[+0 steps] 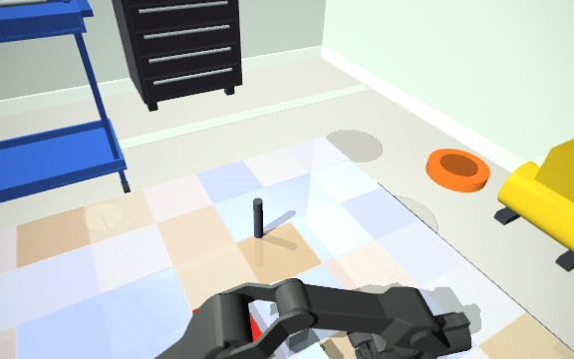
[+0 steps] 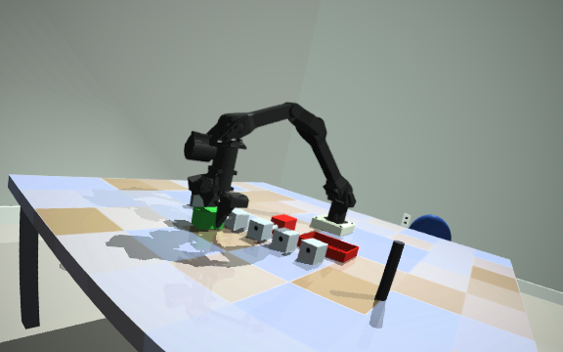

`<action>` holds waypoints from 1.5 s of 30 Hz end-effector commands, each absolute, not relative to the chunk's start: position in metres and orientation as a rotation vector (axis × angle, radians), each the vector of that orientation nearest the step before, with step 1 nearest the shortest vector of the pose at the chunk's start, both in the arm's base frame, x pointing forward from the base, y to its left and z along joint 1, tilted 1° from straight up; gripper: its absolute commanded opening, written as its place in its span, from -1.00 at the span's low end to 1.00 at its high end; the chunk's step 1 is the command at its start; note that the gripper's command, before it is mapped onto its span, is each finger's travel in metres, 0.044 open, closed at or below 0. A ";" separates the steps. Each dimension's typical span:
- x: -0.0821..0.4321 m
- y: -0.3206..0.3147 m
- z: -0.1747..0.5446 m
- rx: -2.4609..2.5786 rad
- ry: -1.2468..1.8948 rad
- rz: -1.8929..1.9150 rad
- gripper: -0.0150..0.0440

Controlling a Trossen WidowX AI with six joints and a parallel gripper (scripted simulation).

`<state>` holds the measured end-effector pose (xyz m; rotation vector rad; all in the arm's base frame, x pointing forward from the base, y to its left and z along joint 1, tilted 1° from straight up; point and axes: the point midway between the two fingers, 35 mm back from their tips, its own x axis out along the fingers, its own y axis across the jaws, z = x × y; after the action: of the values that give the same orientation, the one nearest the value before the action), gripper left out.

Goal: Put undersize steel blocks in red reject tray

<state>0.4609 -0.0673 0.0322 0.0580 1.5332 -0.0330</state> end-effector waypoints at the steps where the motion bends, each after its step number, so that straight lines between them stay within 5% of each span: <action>1: 0.462 -0.067 0.039 0.056 1.514 -0.029 -0.49; 45: 0.458 -0.067 0.035 0.057 1.518 -0.031 -0.49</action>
<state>0.4533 -0.0671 0.0306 0.0603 1.5336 -0.0340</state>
